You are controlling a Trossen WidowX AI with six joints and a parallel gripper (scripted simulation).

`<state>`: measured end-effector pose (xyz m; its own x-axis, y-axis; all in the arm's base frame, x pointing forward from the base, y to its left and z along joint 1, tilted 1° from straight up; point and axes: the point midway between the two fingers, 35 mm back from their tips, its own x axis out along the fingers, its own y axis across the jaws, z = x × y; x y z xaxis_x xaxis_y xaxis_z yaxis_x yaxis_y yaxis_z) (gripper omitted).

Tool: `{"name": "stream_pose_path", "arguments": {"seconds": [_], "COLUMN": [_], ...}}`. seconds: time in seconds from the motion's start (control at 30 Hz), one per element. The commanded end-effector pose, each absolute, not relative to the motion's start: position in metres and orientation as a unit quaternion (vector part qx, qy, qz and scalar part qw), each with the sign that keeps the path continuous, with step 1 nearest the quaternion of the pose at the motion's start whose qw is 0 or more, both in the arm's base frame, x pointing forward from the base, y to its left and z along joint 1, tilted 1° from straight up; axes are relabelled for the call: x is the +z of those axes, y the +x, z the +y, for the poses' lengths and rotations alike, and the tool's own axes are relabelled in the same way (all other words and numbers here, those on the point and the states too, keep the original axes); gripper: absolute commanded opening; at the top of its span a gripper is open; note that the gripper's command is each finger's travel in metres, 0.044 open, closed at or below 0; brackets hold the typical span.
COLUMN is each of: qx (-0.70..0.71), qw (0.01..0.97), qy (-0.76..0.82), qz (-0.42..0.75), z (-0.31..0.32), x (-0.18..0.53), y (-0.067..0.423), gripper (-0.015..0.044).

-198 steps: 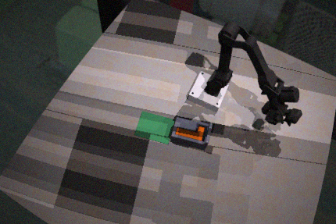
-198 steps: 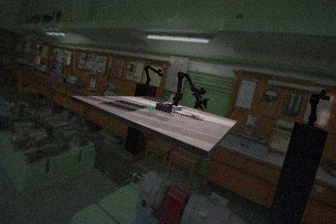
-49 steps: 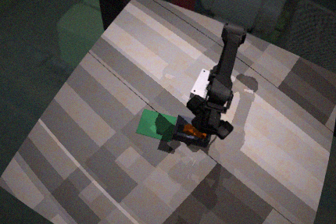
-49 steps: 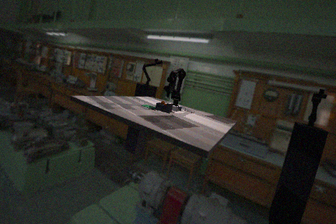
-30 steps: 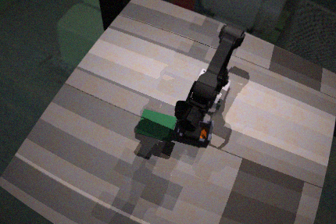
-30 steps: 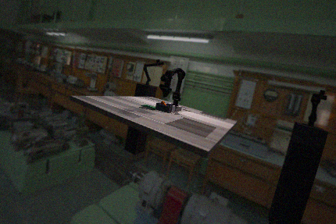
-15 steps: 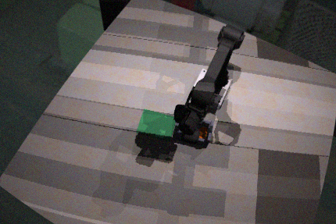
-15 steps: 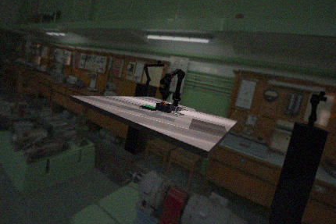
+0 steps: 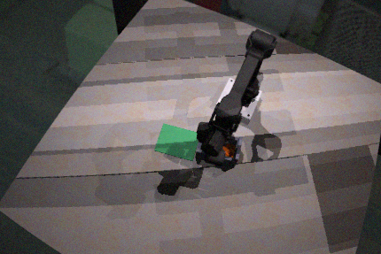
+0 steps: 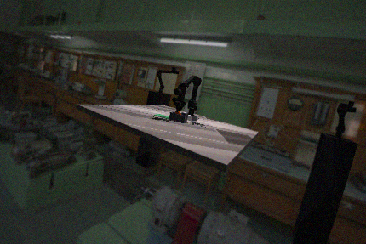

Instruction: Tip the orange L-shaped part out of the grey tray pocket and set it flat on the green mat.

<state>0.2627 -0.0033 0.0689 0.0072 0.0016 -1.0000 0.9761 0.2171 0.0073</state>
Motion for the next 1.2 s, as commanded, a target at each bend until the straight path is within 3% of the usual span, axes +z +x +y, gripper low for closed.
{"name": "stream_pose_path", "arguments": {"seconds": [0.0, 0.23, 0.37, 0.73, 0.87, 1.17], "qx": [-0.444, -0.444, -0.441, -0.441, -0.441, -0.442], "qw": [0.552, 0.552, 0.553, 0.553, 0.553, 0.552], "qy": [0.443, 0.443, 0.444, 0.444, 0.444, 0.444], "qz": [0.550, 0.550, 0.550, 0.550, 0.550, 0.550], "z": [-0.0039, -0.0039, -0.0033, -0.0033, -0.0033, -0.0034], "x": [0.0617, 0.0530, 0.0567, 0.0567, 0.0567, 0.0618], "y": [0.2611, 0.2604, 0.2616, 0.2616, 0.2616, 0.2615], "gripper": [0.0280, 0.0280, 0.0175, 0.0102, 0.0000, 0.0000]}}
